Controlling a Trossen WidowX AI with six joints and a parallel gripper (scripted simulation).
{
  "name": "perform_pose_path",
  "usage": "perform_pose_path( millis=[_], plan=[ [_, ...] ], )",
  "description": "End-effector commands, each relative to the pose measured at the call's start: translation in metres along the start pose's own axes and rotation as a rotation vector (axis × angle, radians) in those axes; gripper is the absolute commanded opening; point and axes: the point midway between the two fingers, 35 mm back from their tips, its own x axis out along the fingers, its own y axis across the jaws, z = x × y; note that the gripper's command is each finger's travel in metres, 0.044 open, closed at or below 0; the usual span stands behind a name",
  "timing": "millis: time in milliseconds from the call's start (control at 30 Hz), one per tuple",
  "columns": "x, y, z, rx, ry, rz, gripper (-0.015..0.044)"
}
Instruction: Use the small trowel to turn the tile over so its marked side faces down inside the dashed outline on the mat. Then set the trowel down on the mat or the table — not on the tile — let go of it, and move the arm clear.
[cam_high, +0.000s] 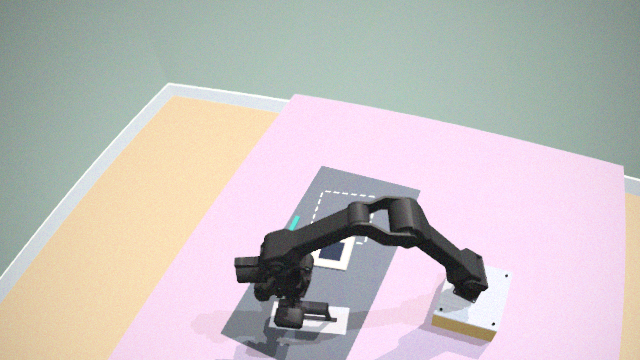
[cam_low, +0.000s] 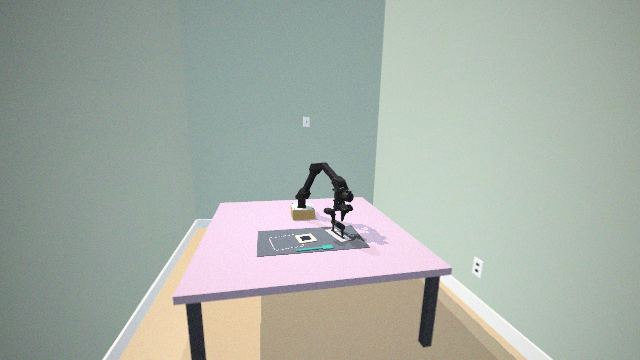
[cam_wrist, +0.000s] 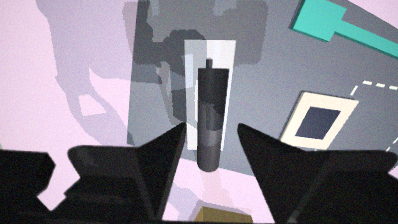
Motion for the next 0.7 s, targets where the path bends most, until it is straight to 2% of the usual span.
perform_pose_path(
  millis=[0,300,433,667],
  plan=[
    [0.011,0.001,-0.002,0.008,0.014,0.004,0.027],
    [0.022,0.001,-0.003,0.011,0.014,0.004,0.027],
    [0.022,0.001,-0.003,0.011,0.014,0.004,0.0165],
    [0.022,0.001,-0.003,0.011,0.014,0.004,0.013]
  ],
)
